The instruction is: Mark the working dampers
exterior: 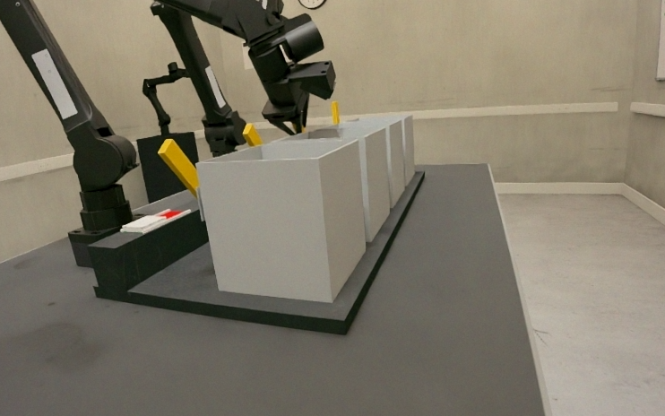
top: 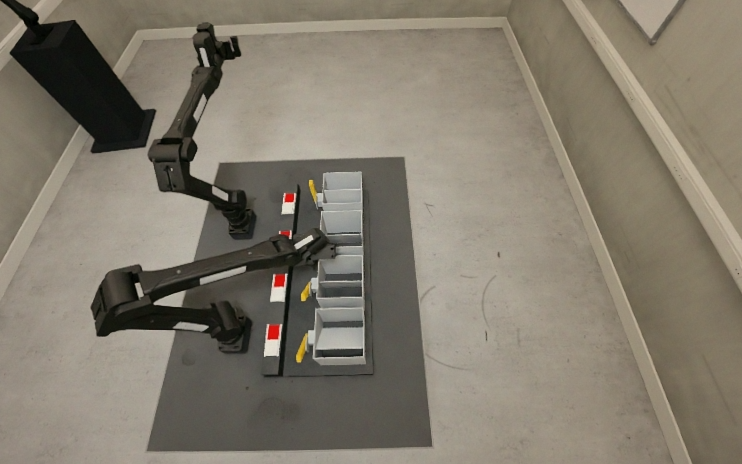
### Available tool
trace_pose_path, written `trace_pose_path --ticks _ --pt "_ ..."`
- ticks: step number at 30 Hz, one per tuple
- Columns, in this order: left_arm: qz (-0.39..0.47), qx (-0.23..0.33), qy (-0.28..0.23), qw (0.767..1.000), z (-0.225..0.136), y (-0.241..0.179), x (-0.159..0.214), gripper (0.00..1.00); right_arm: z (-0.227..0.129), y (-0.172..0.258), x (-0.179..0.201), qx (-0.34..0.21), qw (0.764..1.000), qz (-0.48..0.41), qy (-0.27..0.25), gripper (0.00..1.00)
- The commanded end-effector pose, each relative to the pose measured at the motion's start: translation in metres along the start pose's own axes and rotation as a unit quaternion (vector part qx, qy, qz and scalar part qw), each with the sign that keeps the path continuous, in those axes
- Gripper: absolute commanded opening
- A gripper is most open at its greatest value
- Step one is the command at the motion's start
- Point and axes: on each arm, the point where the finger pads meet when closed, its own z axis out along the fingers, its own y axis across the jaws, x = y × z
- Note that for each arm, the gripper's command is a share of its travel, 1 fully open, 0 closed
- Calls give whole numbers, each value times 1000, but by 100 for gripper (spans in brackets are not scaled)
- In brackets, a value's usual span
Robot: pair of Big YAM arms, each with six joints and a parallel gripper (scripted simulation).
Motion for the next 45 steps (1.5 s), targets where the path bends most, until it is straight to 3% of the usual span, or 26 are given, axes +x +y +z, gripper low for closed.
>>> trace_pose_path --ticks 1,19,25,28,33,41,45 --pt "6 -2 -26 1000 0 3 -36 100 -29 31 -22 -24 999 -25 -31 36" --pt "6 -2 -26 1000 0 3 -36 100 -81 28 -19 -21 999 -26 -32 36" --pt "6 -2 -26 1000 0 3 -36 100 -74 17 -9 -12 1000 -19 -13 36" --pt "6 -2 -26 1000 0 3 -36 100 -92 28 -19 -20 999 -26 -33 36" --pt "6 -2 -26 1000 0 3 -36 100 -85 27 -18 -17 999 -28 -25 36" --pt "6 -2 -26 1000 0 3 -36 100 -76 45 -32 38 999 -17 -20 36" --pt "6 -2 -26 1000 0 3 -36 100 -69 75 -58 123 992 -15 -21 36"
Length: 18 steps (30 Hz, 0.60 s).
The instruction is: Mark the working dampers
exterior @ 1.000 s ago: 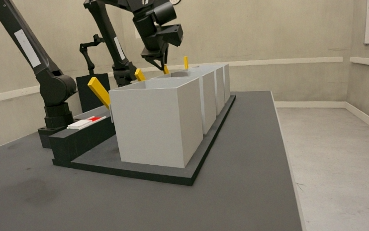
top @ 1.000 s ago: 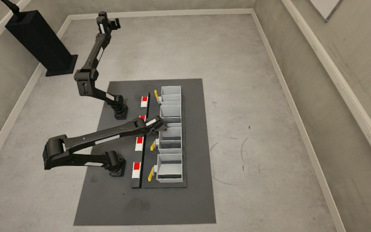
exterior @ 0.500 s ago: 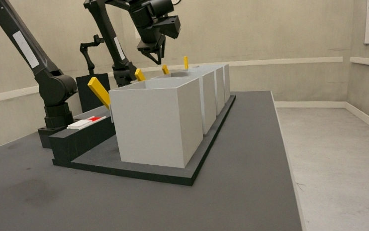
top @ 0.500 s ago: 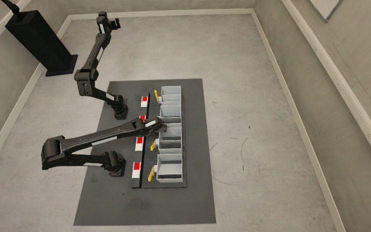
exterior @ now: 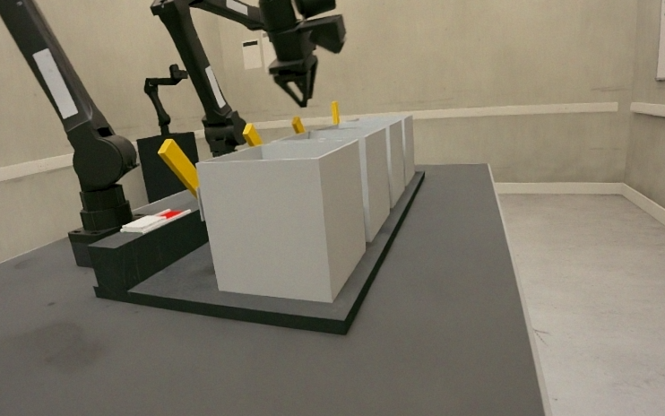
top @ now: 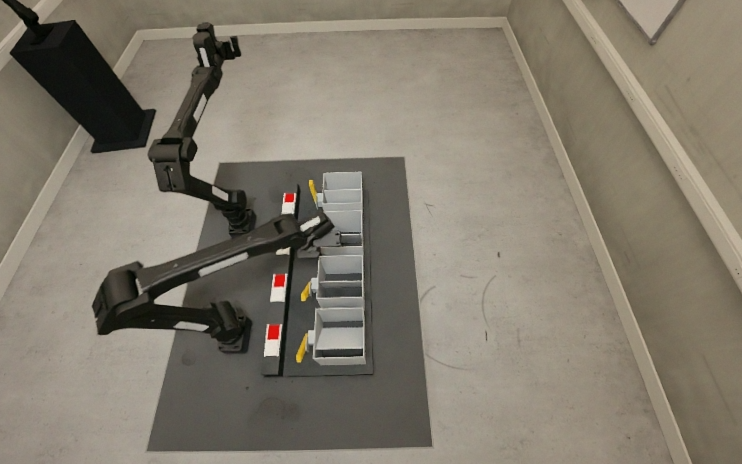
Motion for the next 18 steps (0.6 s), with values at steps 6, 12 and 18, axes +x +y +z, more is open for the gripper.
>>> trace_pose_path --ticks 6,12,18 --pt "6 -2 -26 1000 0 3 -36 100 -19 91 -71 135 991 -2 -6 36" --pt "6 -2 -26 1000 0 3 -36 100 -18 110 -90 193 981 -1 -6 36" --pt "6 -2 -26 1000 0 3 -36 100 -42 110 -96 189 982 7 -23 36"
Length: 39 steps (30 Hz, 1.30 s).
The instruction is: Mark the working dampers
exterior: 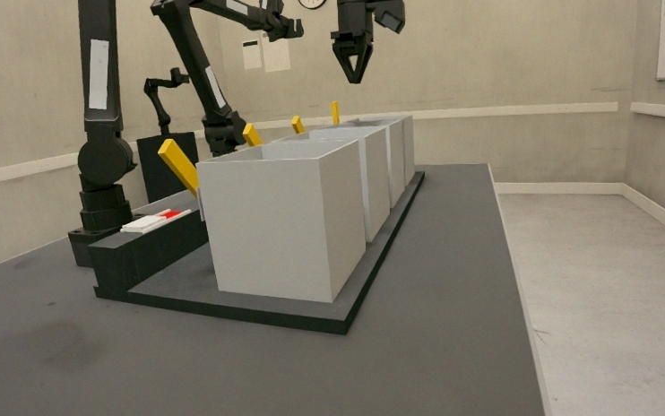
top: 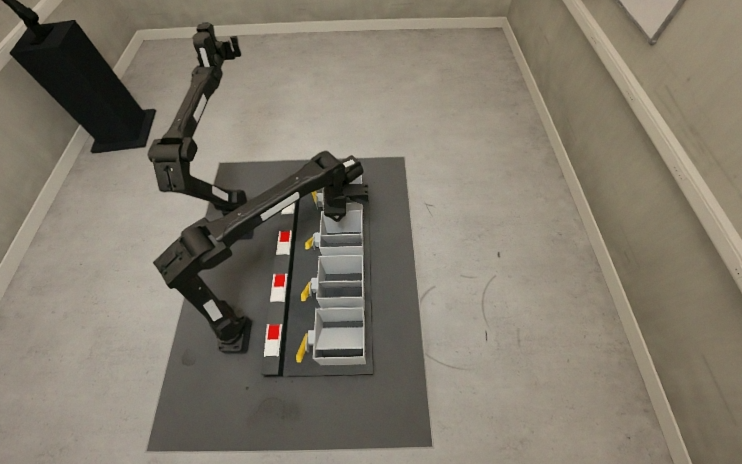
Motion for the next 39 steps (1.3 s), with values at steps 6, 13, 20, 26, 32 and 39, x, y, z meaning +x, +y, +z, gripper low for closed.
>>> trace_pose_path --ticks 6,13,20,26,32,39 --pt "6 -2 -26 1000 0 3 -36 100 -32 9 -10 -20 999 7 -26 36" --pt "6 -2 -26 1000 0 3 -36 100 -36 6 -8 -24 999 8 -30 36" --pt "6 -2 -26 1000 0 3 -36 100 -36 6 -8 -24 999 8 -30 36" --pt "6 -2 -26 1000 0 3 -36 100 -36 6 -8 -24 999 8 -30 36" --pt "6 -2 -26 1000 0 3 -36 100 -36 6 -8 -24 999 8 -30 36" --pt "6 -2 -26 1000 0 3 -36 100 -36 6 -8 -24 999 8 -30 36"
